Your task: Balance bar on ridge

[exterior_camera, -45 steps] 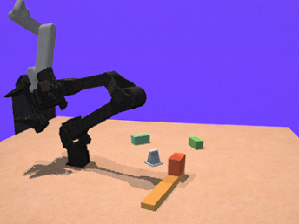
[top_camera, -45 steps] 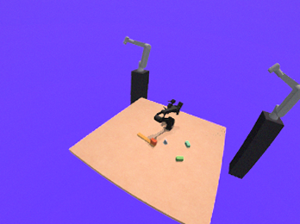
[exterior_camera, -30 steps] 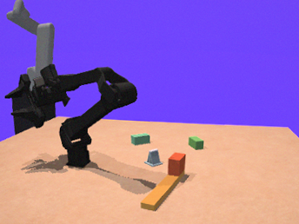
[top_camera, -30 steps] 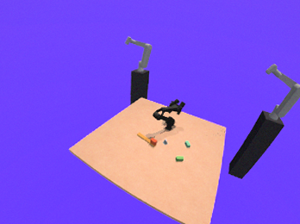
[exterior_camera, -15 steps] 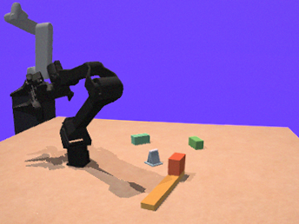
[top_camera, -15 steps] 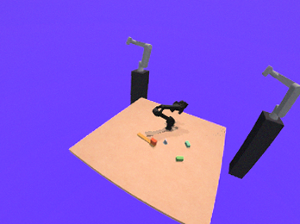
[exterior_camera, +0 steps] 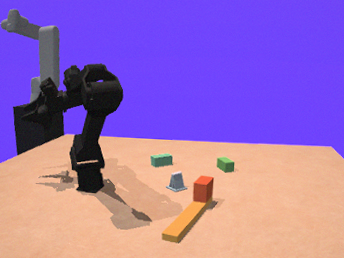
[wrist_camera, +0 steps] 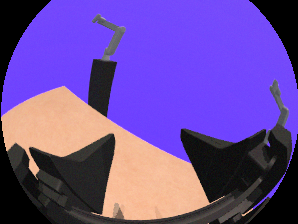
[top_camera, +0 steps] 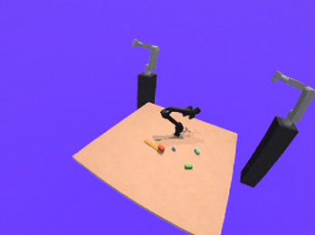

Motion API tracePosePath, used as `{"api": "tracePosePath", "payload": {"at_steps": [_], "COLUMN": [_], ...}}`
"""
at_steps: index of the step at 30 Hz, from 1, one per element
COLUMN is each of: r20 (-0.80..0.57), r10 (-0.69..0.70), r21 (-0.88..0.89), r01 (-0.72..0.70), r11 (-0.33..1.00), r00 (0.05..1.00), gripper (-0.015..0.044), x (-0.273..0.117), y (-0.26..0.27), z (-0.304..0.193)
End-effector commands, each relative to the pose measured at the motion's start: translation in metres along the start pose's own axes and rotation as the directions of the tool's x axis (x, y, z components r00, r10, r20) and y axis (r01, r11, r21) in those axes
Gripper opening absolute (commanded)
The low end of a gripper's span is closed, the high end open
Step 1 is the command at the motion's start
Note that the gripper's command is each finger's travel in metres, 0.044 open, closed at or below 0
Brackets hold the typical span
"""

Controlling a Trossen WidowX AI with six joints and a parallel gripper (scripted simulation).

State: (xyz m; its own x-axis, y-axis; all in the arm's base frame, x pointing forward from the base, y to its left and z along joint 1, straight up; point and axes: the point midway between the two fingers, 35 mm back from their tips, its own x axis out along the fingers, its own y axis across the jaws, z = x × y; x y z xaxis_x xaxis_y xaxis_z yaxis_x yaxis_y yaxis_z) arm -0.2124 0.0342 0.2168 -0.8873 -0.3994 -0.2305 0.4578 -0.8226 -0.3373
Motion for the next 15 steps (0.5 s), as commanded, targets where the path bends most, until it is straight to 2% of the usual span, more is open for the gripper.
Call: {"api": "tracePosePath", "payload": {"at_steps": [1,15], "r20": [-0.053,-0.215], "r10": [-0.065,-0.243], "r21": [0.091,0.370], "r01": [0.069,0.309], "r11": [0.993,0.876], "r00": [0.997,0.946], "gripper": [0.0315,0.0315], "x": [-0.008,-0.041], "y": [-0.015,-0.057], "z": [-0.008,-0.029]}}
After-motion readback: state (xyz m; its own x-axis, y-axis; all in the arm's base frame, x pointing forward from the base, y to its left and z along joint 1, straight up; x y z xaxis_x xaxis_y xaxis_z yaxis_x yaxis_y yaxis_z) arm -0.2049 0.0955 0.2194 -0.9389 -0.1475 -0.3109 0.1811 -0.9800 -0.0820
